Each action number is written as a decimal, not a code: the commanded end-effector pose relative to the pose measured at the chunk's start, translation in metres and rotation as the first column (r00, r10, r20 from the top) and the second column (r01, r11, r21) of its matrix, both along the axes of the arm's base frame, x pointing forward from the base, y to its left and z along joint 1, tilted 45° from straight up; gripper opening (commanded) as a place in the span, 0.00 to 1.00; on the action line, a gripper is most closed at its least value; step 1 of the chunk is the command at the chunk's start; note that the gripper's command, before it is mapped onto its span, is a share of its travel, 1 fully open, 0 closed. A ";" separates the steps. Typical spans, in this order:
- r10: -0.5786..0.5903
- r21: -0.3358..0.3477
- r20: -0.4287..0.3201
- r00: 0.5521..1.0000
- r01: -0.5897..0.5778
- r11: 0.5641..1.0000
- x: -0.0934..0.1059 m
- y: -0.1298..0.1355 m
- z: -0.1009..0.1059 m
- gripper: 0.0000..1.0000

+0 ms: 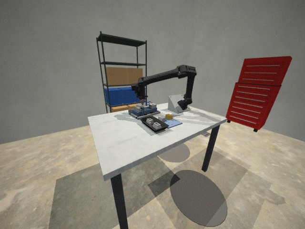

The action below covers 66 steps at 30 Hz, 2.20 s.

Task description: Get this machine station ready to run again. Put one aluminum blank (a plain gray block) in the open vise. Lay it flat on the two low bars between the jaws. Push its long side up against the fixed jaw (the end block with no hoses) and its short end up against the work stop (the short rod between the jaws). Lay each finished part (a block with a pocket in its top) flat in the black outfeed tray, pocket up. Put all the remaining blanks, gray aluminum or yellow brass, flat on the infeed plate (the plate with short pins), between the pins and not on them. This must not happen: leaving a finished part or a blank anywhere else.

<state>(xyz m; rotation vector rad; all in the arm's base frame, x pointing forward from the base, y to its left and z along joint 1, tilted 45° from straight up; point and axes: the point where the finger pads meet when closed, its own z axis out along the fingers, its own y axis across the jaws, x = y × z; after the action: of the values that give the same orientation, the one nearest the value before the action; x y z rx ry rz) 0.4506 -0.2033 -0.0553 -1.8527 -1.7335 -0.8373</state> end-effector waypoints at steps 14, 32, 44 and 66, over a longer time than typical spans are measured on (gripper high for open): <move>0.009 -0.002 0.004 1.000 -0.009 1.000 0.009 0.004 -0.005 0.00; 0.009 -0.002 0.005 1.000 -0.009 1.000 0.009 0.004 -0.005 0.00; 0.009 -0.002 0.005 1.000 -0.009 1.000 0.009 0.004 -0.005 0.00; 0.010 -0.006 0.010 1.000 -0.010 1.000 0.013 0.002 -0.003 0.00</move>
<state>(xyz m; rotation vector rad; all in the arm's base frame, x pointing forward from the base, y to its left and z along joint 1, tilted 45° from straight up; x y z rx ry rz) 0.4508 -0.2029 -0.0556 -1.8525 -1.7334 -0.8376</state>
